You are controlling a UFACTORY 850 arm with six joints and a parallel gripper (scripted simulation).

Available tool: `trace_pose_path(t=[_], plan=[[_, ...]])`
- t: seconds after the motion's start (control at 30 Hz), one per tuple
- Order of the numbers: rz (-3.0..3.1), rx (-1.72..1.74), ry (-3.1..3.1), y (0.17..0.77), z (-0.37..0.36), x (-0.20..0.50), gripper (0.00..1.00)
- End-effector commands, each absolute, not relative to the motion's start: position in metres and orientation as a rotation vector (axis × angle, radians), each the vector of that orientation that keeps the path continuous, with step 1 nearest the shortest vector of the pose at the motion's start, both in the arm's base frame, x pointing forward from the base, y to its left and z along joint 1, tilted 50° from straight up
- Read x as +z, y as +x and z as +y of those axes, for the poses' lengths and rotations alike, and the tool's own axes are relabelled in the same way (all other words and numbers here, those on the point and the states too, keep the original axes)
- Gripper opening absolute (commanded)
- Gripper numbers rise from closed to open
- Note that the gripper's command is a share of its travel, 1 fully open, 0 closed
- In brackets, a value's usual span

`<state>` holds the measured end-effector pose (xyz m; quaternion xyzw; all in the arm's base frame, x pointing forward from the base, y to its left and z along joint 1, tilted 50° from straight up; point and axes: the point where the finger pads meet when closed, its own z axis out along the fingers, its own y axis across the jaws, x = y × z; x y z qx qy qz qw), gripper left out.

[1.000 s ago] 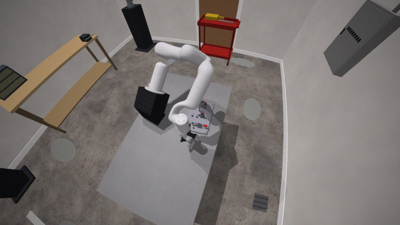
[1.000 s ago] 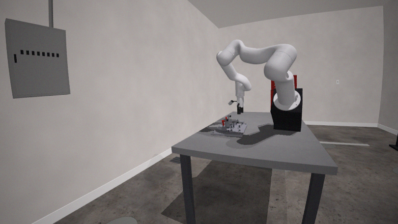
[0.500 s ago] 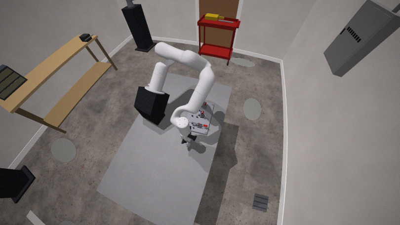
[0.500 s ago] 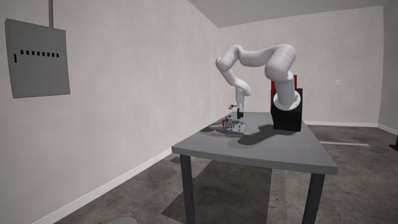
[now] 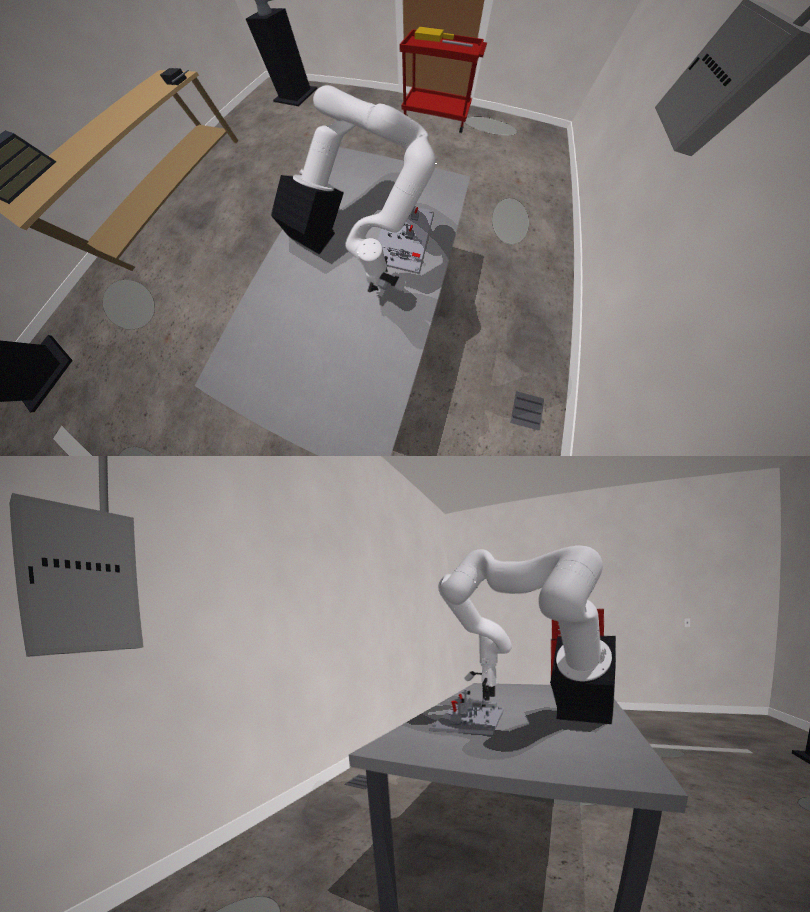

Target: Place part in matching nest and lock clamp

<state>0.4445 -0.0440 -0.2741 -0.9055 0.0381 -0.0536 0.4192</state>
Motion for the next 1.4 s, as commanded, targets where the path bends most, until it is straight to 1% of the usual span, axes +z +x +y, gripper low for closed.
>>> trace_pose_path(t=[0.0, 1.37], plan=[[0.096, -0.136, -2.271, 0.445, -0.045, -0.274, 1.0], [0.096, -0.136, -2.271, 0.449, -0.022, -0.293, 1.0]])
